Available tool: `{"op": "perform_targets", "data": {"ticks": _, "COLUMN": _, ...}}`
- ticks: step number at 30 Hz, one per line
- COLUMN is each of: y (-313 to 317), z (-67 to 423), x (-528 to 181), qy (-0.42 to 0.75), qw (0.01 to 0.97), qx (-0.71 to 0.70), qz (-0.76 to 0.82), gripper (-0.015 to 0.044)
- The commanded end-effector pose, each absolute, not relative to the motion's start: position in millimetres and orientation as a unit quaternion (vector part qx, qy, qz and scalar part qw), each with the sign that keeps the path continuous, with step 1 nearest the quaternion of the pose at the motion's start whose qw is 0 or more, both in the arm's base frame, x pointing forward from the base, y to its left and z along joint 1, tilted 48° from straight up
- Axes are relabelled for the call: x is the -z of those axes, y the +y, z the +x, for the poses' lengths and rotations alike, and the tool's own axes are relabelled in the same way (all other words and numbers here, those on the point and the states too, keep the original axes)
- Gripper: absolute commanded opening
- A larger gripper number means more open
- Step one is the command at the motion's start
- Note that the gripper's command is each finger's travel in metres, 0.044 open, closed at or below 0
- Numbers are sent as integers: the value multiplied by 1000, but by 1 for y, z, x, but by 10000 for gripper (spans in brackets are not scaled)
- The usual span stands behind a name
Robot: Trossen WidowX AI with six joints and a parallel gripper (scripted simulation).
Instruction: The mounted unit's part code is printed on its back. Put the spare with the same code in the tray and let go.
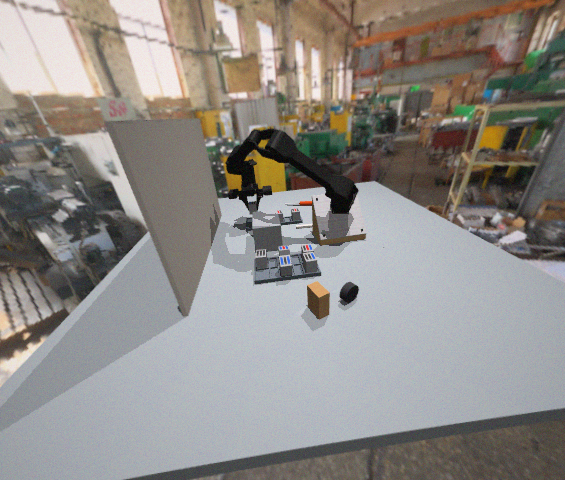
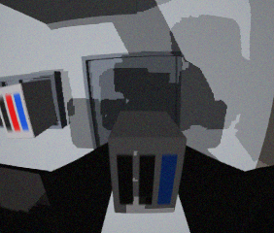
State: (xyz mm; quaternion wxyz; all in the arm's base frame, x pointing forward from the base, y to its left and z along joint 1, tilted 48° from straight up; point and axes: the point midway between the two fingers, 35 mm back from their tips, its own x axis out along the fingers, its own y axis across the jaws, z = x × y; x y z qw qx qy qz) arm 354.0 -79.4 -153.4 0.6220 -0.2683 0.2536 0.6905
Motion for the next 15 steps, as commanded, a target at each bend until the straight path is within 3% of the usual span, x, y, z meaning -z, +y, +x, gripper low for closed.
{"op": "perform_targets", "data": {"ticks": 1, "y": -75, "z": 352, "x": 156, "qy": 255, "qw": 623, "qx": -691, "qz": -264, "gripper": 0}}
{"op": "perform_targets", "data": {"ticks": 15, "y": -66, "z": 350, "x": 164, "qy": 254, "qw": 623, "qx": -691, "qz": -264, "gripper": 0}}
